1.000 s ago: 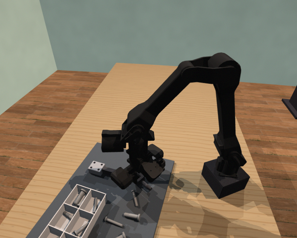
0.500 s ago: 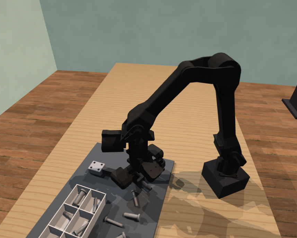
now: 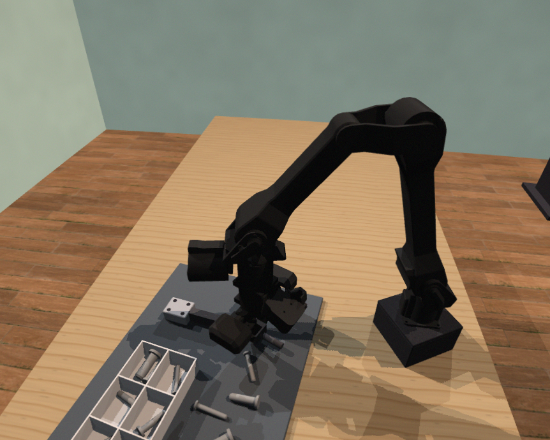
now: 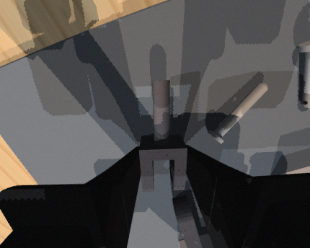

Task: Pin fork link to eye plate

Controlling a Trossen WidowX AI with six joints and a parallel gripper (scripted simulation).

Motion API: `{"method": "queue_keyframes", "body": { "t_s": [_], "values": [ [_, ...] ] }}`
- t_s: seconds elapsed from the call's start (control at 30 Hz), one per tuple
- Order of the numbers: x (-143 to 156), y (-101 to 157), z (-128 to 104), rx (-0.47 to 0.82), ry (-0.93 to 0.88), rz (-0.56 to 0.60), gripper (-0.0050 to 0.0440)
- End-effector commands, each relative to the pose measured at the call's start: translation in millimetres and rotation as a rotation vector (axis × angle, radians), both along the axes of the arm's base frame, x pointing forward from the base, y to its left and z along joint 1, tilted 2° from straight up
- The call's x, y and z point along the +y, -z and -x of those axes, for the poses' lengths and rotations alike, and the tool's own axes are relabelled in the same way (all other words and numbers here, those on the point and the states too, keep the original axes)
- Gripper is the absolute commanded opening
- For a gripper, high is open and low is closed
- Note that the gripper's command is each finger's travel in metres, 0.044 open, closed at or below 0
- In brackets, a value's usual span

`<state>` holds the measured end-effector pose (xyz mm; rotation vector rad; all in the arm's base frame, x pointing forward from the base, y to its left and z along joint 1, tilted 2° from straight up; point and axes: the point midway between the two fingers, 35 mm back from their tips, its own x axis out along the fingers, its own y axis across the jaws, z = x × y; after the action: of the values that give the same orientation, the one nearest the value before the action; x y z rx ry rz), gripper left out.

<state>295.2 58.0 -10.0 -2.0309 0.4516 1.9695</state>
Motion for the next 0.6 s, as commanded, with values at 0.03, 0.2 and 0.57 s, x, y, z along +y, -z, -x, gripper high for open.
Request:
{"method": "queue_keyframes", "body": {
  "t_s": [0.03,0.2,0.57],
  "values": [
    [0.7,0.8,1.4,0.009,-0.073,0.000,0.0126],
    [0.9,0.9,1.4,0.011,-0.117,0.000,0.0126],
    [1.8,1.4,1.4,0.016,-0.276,0.002,0.0126]
  ]
}}
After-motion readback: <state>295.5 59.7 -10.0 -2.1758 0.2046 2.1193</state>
